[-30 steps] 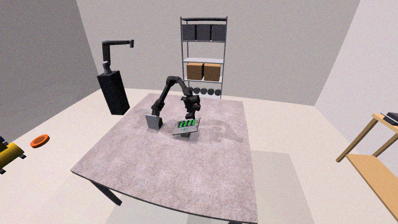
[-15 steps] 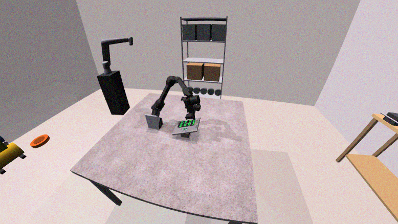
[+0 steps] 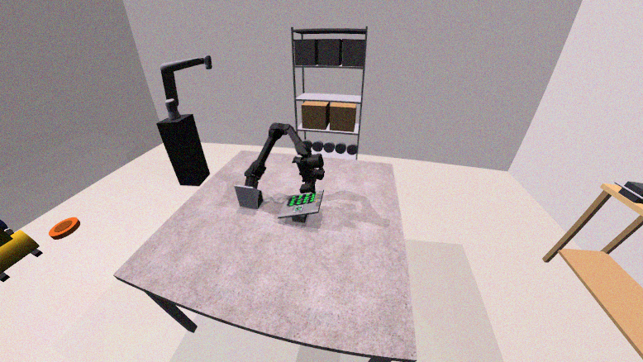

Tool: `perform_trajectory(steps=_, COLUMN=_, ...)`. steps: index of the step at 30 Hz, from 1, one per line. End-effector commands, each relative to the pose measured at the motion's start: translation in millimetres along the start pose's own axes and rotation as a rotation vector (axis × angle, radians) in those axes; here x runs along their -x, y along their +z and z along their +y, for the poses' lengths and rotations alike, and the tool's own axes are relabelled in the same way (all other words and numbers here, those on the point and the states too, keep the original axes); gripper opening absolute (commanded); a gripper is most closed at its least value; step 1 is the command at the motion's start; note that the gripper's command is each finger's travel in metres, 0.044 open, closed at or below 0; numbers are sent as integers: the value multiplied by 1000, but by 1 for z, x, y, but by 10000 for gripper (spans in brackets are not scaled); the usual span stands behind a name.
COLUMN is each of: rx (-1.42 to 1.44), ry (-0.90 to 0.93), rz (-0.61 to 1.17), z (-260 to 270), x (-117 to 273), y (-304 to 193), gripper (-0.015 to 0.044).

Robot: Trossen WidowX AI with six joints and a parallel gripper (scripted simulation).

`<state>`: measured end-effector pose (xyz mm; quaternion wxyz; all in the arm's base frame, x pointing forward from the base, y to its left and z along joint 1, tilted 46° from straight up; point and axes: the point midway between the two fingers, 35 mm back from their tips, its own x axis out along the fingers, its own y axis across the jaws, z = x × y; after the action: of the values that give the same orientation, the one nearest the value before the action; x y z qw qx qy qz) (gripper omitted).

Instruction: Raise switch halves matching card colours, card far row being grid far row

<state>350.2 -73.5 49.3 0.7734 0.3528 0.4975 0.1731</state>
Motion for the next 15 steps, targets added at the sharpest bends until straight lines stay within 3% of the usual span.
perform_trajectory(steps=1, rx=-5, ry=-3, rz=2, z=-1, x=-1, y=-1, gripper=0)
perform_trajectory(steps=11, rx=-1, ry=0, rz=1, z=0, x=1, y=0, gripper=0)
perform_trajectory(steps=15, rx=-5, ry=-5, rz=-18, z=-2, x=52, y=-2, gripper=0)
